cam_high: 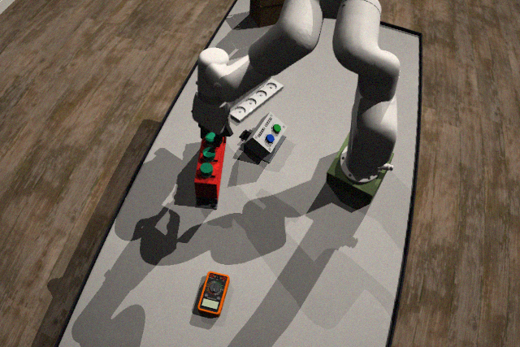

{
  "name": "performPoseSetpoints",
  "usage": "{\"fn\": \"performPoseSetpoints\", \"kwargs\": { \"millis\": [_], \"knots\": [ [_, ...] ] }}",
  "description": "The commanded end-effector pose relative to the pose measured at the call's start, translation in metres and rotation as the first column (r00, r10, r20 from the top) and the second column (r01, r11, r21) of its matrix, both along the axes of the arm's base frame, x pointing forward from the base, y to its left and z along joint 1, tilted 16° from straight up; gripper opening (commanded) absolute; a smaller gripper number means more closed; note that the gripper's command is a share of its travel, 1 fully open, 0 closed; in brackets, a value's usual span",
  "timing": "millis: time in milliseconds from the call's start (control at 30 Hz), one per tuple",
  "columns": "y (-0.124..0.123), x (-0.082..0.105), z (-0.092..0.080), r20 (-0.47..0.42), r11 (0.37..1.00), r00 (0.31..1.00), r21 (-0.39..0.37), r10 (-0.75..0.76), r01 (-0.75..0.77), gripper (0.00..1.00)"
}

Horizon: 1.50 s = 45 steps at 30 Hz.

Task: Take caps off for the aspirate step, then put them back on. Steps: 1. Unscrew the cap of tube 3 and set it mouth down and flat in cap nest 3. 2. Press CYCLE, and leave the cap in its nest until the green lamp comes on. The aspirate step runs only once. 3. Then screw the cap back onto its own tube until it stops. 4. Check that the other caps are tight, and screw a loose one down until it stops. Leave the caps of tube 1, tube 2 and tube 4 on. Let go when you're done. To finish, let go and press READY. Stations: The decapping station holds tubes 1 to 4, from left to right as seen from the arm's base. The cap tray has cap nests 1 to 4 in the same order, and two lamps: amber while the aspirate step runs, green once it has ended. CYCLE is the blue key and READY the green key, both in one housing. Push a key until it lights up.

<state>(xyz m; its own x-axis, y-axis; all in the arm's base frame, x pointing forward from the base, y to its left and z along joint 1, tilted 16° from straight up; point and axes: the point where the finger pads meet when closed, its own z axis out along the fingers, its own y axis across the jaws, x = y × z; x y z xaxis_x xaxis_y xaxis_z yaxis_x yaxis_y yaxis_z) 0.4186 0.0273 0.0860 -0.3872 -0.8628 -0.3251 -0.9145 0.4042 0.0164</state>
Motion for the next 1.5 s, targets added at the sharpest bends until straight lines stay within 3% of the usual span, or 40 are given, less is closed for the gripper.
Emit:
{"fn": "performPoseSetpoints", "kwargs": {
  "millis": [0,200,233,700,967,1167,1233,1467],
  "knots": [
    [-0.0006,0.0014,0.0014,-0.080,0.980,0.977,-0.026,-0.199,0.198,0.46],
    [-0.0006,0.0014,0.0014,-0.080,0.980,0.977,-0.026,-0.199,0.198,0.46],
    [-0.0006,0.0014,0.0015,-0.080,0.980,0.977,-0.026,-0.199,0.198,0.00],
    [-0.0006,0.0014,0.0015,-0.080,0.980,0.977,-0.026,-0.199,0.198,0.00],
    [-0.0006,0.0014,0.0017,0.026,0.982,0.983,-0.063,0.181,-0.179,0.00],
    [-0.0006,0.0014,0.0019,0.091,0.889,0.886,-0.115,0.454,-0.443,0.00],
    [-0.0006,0.0014,0.0019,0.091,0.889,0.886,-0.115,0.454,-0.443,0.00],
    [-0.0007,0.0014,0.0021,0.145,0.690,0.676,-0.195,0.723,-0.697,0.00]
  ]
}}
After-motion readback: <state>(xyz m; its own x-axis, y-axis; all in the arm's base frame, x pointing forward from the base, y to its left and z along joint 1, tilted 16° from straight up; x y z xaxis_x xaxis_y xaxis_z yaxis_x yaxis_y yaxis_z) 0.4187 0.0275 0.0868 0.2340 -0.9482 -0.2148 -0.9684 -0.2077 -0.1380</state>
